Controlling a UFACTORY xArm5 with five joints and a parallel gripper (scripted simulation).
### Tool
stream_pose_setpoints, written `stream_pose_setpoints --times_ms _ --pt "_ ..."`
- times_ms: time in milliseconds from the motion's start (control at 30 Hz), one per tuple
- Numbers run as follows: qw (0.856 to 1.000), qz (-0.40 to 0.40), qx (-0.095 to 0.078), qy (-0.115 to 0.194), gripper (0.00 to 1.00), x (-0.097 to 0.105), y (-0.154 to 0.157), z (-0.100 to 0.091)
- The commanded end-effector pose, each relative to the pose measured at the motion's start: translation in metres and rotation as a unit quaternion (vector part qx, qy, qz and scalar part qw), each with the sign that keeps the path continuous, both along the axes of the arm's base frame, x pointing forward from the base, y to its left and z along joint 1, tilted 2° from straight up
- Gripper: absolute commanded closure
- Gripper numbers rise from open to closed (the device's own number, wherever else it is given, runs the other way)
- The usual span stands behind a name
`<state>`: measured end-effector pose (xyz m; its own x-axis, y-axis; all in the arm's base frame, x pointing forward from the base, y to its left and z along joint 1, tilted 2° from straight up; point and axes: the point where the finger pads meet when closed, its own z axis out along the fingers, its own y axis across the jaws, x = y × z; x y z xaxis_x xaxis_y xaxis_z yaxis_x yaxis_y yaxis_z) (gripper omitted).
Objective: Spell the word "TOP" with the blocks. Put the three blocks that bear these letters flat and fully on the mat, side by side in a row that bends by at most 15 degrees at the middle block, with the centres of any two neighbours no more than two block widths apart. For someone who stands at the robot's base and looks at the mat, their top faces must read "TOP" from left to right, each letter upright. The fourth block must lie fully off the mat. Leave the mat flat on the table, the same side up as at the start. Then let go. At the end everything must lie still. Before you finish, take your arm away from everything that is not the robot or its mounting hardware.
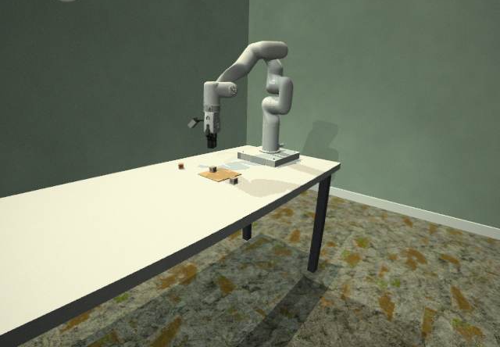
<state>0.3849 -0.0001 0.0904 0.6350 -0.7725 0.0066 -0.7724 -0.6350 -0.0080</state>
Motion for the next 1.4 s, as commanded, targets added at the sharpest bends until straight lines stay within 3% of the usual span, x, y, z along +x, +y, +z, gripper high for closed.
stream_pose_setpoints --times_ms 0,333,367,567,833,900,933,1233,1367 --pt "0.998 0.069 -0.001 -0.002 0.79 0.005 0.017 0.002" --pt "0.984 0.179 -0.001 -0.003 0.79 0.010 0.044 0.003" --pt "0.976 0.218 -0.002 -0.003 0.79 0.011 0.054 0.003" --pt "0.957 0.292 -0.002 -0.004 0.79 0.013 0.073 0.004" --pt "0.919 0.395 -0.004 -0.004 0.79 0.013 0.101 0.005" --pt "0.919 0.395 -0.004 -0.004 0.79 0.013 0.101 0.005" --pt "0.904 0.428 -0.004 -0.005 0.79 0.013 0.111 0.006" --pt "0.848 0.530 -0.005 -0.006 0.79 0.011 0.141 0.006" --pt "0.843 0.538 -0.005 -0.006 0.79 0.010 0.144 0.007"
